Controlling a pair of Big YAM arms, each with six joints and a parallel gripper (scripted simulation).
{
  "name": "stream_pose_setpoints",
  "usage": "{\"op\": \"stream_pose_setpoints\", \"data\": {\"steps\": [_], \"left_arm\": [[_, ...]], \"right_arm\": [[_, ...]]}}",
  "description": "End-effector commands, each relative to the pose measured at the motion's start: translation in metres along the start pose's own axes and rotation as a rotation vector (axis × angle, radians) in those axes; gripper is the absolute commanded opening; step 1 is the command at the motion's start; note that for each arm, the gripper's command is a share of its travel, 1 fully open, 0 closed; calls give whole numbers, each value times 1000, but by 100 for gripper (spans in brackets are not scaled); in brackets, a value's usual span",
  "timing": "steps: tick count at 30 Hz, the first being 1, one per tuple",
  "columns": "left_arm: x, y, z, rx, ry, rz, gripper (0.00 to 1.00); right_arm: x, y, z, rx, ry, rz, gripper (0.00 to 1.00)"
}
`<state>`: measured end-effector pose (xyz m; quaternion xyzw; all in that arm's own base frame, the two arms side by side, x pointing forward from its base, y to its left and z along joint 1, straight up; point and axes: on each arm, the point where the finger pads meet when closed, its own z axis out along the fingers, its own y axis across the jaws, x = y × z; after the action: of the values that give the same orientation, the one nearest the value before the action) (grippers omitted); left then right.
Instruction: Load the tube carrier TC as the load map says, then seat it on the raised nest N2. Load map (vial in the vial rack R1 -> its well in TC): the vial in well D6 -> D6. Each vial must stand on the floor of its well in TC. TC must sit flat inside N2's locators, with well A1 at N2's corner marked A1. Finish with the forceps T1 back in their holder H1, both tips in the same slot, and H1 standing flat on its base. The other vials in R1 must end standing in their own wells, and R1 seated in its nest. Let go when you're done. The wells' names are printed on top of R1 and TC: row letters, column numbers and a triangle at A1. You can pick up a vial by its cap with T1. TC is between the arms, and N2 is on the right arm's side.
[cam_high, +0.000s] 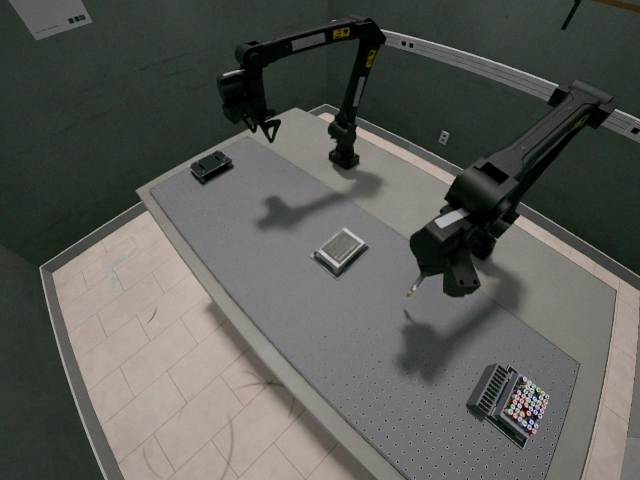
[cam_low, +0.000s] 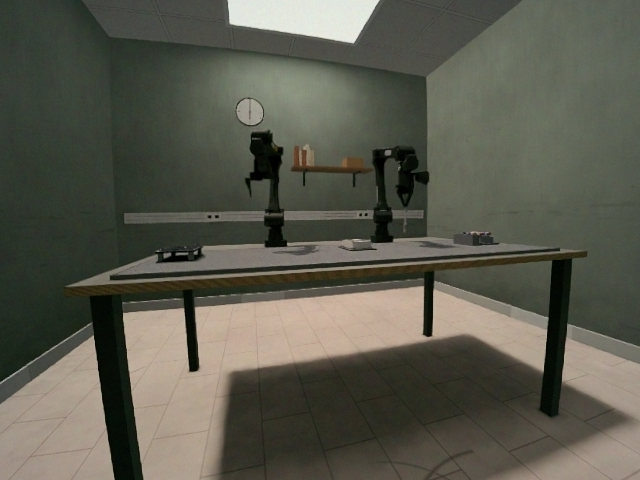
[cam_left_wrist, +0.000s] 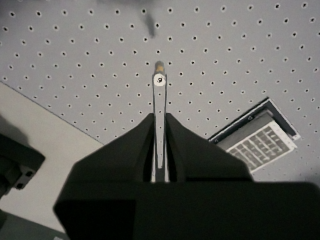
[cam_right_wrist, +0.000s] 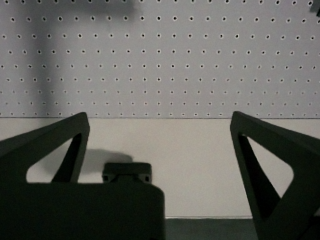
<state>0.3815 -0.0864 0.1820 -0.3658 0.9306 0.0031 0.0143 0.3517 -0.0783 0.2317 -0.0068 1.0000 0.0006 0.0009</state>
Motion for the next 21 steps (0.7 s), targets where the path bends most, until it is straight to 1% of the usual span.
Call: {"op": "stream_pose_setpoints", "data": {"steps": [1,3,5,14,19,21], "left_arm": [[-3,-20,-17,27,-21,-15,9],[1,-20,-14,18,-15,-15,9],[2,-25,-17,26,-20,-15,9],[13,-31,-15,21,-15,-15,9],[18,-38,-18,28,-19,-15,9],[22,-38,-15,19,-14,-15,9]], "right_arm": [[-7,-2,-12,9,-33,9,100],[-7,-2,-12,9,-33,9,100],[-7,-2,-12,9,-33,9,100],[-7,-2,-12,9,-33,9,100],[-7,-2,-12,9,-33,9,100],[-7,-2,-12,9,-33,9,100]]}}
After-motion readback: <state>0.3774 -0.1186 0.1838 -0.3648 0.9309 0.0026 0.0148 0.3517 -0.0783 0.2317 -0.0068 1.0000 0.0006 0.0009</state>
